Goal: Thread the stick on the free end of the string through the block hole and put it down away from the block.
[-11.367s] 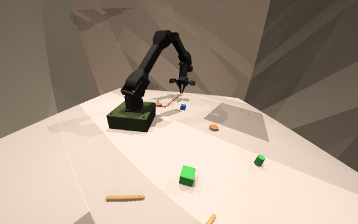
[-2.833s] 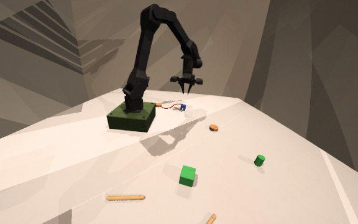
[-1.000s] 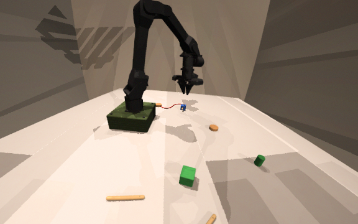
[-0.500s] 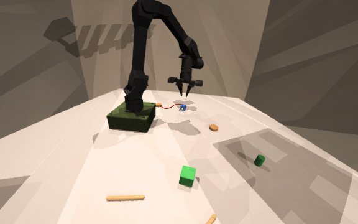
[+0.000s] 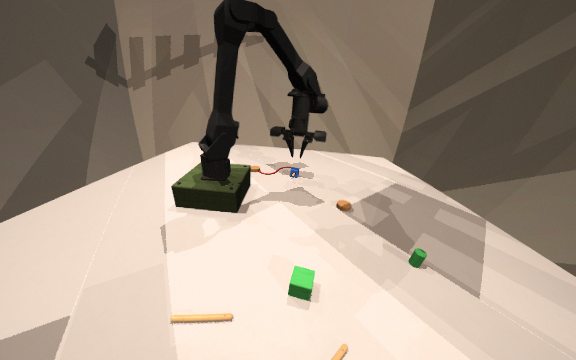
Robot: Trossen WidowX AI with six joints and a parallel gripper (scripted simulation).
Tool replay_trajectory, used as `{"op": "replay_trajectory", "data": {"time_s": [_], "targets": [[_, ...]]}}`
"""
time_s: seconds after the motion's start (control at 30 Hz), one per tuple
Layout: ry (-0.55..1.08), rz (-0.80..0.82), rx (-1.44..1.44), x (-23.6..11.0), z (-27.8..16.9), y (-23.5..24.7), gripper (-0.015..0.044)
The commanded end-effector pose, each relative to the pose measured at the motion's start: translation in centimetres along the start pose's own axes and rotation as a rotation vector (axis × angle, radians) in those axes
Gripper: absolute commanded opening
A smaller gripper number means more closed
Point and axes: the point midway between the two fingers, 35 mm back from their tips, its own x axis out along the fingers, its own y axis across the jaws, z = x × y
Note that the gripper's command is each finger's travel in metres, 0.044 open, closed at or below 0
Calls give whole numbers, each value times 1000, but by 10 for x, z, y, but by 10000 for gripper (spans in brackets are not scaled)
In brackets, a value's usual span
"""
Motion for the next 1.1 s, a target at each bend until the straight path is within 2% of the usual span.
{"op": "replay_trajectory", "data": {"time_s": [0.0,1.07], "targets": [[15,8,-5,11,-3,2,125],[15,8,-5,64,-5,3,125]]}}
